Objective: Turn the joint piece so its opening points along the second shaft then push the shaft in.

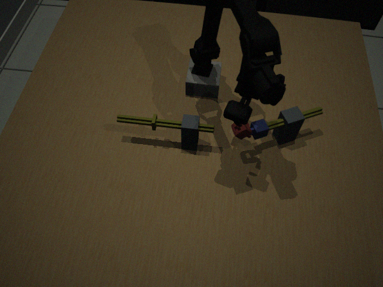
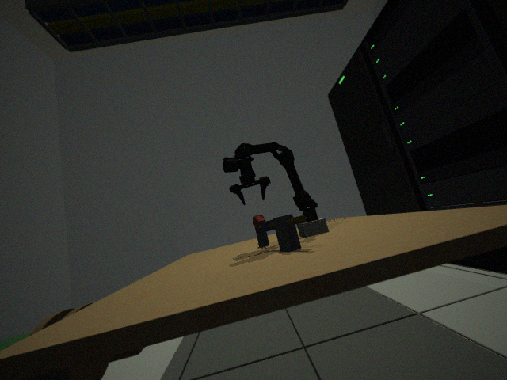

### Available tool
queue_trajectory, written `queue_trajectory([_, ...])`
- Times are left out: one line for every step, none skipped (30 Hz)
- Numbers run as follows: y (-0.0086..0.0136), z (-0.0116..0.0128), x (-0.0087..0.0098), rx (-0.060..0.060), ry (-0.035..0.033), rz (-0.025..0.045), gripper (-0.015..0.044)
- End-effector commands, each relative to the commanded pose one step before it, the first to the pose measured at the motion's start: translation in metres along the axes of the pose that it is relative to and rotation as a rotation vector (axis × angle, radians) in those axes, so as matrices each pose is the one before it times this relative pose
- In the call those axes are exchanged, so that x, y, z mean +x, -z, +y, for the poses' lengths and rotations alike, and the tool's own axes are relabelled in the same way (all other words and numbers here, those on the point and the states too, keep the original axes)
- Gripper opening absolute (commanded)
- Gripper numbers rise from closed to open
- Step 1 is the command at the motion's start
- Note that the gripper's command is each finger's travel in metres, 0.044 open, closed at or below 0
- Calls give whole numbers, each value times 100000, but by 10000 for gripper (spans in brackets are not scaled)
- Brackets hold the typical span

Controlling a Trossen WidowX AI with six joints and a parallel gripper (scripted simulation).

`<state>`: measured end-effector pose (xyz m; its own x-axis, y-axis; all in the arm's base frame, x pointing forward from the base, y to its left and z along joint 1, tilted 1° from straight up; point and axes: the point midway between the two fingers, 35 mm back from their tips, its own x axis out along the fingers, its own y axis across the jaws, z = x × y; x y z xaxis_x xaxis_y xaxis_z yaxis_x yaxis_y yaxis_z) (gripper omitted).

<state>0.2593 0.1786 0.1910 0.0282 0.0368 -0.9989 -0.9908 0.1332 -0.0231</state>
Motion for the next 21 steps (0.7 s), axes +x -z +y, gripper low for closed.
queue_trajectory([5,94,268,-10333,-611,50,440])
queue_trajectory([-1,-3,27,-2965,1,-3,440])
queue_trajectory([-1,-2,27,-2967,0,-1,440])
queue_trajectory([-1,-2,27,-2967,-1,0,440])
queue_trajectory([-1,-2,27,-2967,-1,0,440])
queue_trajectory([-1,-2,28,-2968,-1,1,440])
queue_trajectory([-1,-2,28,-2968,-1,1,440])
queue_trajectory([-1,-2,28,-2968,-2,2,440])
queue_trajectory([-1,-2,28,-2968,-2,2,440])
queue_trajectory([0,-2,28,-2968,-3,3,440])
queue_trajectory([0,-2,28,-2969,-3,3,440])
queue_trajectory([0,-2,28,-2969,-3,3,440])
queue_trajectory([0,-2,28,-2969,-3,2,440])
queue_trajectory([0,-2,28,-2969,-3,2,440])
queue_trajectory([0,-2,28,-2969,-3,2,440])
queue_trajectory([0,-2,28,-2969,-3,2,440])
queue_trajectory([0,-2,28,-2969,-3,2,440])
queue_trajectory([0,-2,28,-2968,-3,2,440])
queue_trajectory([0,-1,23,-2447,-3,2,440])
queue_trajectory([0,-1,14,-1468,-2,1,440])
queue_trajectory([0,0,5,-489,-1,0,440])
